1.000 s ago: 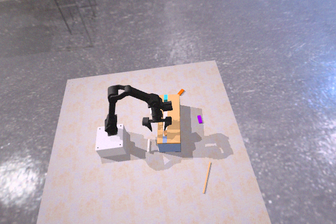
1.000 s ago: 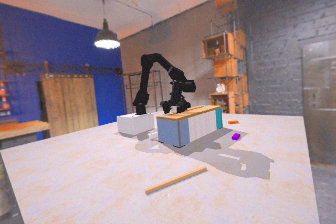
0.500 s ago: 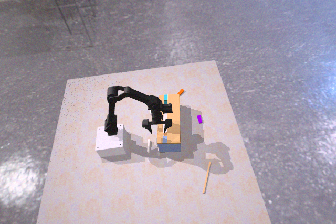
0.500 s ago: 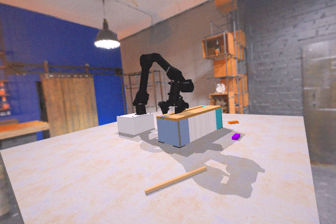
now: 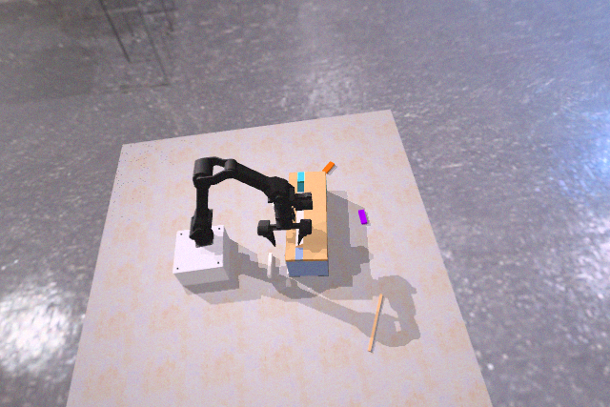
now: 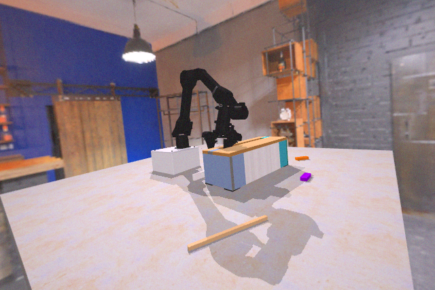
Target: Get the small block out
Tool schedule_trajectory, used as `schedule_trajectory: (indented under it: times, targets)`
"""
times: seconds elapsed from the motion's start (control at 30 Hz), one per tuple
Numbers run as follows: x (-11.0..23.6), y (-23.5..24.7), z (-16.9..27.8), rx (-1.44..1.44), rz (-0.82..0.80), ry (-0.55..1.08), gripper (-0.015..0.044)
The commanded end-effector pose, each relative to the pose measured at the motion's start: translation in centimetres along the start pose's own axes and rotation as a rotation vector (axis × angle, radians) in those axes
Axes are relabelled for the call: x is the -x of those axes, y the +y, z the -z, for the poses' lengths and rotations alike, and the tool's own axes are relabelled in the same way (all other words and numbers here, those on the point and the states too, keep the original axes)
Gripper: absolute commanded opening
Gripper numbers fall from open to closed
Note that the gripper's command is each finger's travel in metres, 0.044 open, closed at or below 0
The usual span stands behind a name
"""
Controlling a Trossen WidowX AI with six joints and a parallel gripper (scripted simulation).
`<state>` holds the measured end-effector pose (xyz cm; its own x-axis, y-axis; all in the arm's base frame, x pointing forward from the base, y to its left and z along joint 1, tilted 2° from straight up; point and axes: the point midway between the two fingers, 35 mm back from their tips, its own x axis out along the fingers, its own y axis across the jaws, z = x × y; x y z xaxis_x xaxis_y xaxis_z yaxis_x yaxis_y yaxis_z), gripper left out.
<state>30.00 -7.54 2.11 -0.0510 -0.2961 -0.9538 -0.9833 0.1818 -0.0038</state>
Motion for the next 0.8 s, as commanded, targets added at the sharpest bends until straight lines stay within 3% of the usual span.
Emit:
schedule_trajectory:
  times: [0.0, 0.27, 0.47, 0.67, 0.77]
  targets:
    - [-0.1, -0.1, 0.4, 0.002, 0.003, 0.002, 0.0400]
    - [-0.2, -0.1, 1.3, 0.002, 0.003, 0.003, 0.0400]
    - [5.2, 0.0, 2.8, -0.001, 0.000, 0.000, 0.0400]
    - [5.2, -0.3, 2.8, -0.006, 0.013, -0.001, 0.0400]
    - [5.1, -0.1, 3.1, -0.175, 0.019, -0.021, 0.0321]
